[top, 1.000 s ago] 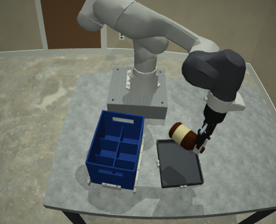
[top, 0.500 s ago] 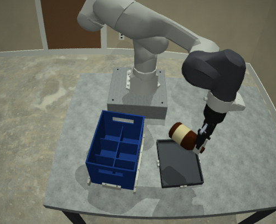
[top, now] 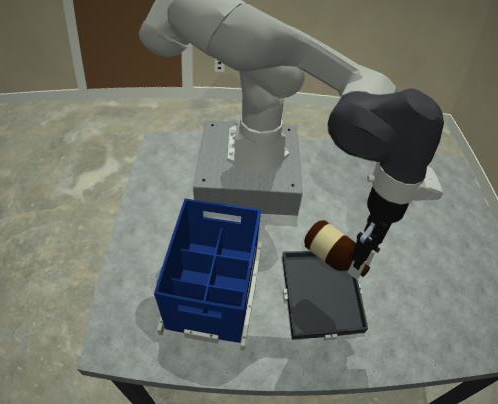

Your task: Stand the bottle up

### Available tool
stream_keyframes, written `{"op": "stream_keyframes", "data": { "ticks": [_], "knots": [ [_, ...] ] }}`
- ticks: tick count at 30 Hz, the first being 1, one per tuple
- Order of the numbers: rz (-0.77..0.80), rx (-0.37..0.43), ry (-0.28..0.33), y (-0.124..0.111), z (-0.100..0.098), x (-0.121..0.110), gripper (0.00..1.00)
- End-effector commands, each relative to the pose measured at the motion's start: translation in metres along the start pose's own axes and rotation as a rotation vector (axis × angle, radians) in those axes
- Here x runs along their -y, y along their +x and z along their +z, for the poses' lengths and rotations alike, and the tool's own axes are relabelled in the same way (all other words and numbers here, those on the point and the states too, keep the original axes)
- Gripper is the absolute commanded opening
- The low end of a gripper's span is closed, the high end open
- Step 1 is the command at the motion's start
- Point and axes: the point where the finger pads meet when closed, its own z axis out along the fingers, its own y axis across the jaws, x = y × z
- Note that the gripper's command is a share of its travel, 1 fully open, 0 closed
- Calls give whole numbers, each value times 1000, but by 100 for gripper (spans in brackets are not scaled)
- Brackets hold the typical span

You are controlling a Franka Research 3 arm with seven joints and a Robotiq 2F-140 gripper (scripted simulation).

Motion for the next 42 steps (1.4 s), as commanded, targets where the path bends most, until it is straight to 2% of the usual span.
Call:
{"op": "stream_keyframes", "data": {
  "ticks": [1,11,25,42],
  "knots": [
    [-1,-1,1,1,-2,-1,0],
    [22,-1,1,1,-2,-1,0],
    [218,-1,2,1,-2,-1,0],
    [261,-1,2,1,-2,-1,0]
  ]
}}
